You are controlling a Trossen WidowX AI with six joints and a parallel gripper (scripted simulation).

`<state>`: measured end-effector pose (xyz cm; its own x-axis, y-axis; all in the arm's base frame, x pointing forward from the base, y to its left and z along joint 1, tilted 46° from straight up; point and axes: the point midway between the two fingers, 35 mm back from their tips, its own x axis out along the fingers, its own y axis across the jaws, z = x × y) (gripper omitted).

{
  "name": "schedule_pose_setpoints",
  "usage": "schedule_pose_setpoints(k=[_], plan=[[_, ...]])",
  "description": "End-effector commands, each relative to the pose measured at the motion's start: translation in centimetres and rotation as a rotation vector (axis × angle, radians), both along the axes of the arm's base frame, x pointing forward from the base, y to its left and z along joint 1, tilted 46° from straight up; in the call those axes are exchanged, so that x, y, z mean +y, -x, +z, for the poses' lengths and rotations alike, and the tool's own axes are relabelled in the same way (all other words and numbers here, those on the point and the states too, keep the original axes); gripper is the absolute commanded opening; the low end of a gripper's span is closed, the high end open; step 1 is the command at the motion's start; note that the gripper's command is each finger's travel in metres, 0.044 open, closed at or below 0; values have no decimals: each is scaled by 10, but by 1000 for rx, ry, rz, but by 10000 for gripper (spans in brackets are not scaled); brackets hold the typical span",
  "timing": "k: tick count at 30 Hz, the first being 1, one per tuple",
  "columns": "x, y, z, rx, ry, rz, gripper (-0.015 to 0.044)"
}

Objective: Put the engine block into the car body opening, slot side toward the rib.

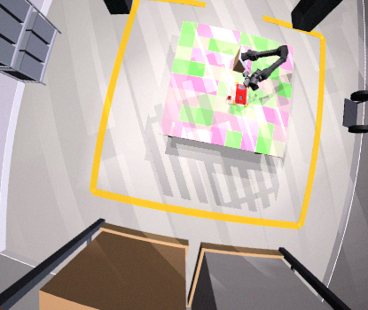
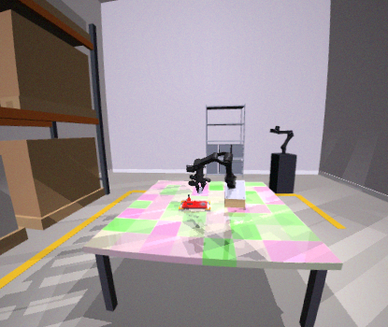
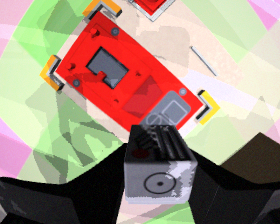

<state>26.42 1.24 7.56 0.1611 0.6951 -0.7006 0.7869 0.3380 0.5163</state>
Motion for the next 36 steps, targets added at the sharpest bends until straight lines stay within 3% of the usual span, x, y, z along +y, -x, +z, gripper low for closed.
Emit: schedule_pose_setpoints(k=[1, 20, 36], plan=[[2, 0, 0, -68, 11, 67, 0], [7, -1, -5, -480, 105, 480, 0], [27, -6, -26, -600, 131, 598, 0]])
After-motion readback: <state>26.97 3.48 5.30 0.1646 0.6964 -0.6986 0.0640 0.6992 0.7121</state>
